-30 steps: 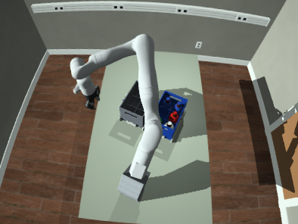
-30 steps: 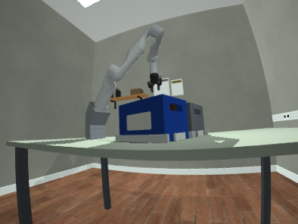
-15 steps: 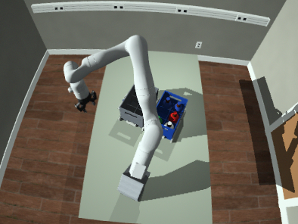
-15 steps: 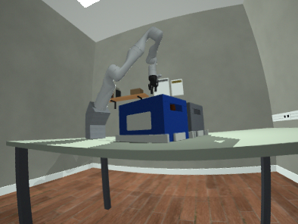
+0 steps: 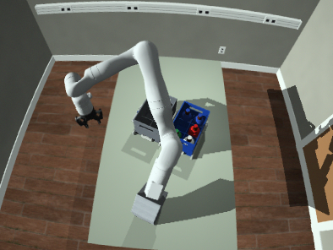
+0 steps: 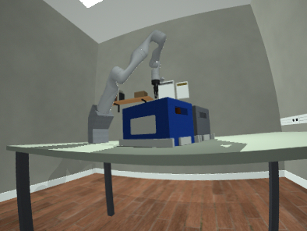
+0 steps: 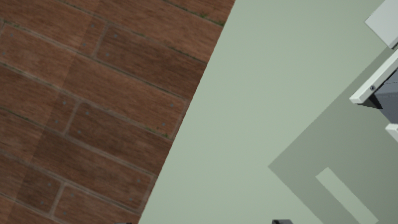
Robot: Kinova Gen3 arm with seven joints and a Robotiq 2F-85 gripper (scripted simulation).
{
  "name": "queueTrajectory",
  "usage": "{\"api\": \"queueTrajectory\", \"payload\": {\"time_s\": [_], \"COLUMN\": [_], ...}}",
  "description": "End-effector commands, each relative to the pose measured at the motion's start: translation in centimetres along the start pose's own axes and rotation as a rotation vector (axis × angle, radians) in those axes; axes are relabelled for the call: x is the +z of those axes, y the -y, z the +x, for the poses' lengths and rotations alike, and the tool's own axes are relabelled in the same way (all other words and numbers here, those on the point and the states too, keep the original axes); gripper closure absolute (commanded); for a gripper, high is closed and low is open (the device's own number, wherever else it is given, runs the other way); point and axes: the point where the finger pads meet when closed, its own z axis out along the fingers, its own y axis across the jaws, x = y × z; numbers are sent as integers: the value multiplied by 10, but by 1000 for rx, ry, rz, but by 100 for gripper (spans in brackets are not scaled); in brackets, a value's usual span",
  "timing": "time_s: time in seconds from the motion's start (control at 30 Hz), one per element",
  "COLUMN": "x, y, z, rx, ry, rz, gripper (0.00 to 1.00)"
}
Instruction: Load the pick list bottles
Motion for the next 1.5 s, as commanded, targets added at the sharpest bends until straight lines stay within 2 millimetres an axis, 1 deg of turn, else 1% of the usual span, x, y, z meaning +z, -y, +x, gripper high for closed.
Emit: {"api": "queueTrajectory", "payload": {"time_s": [0.0,0.57,0.67,0.73,1.23,1.3,1.47], "x": [0,0,5,5,30,30,38], "y": [2,2,-8,-8,-59,-59,-76], "z": [-1,-1,9,9,57,57,73], "rx": [47,47,147,147,647,647,814], "ry": [-6,-6,-6,-6,-5,-5,-4], "rz": [4,4,5,5,6,6,6], "gripper": [33,33,33,33,33,33,33]}}
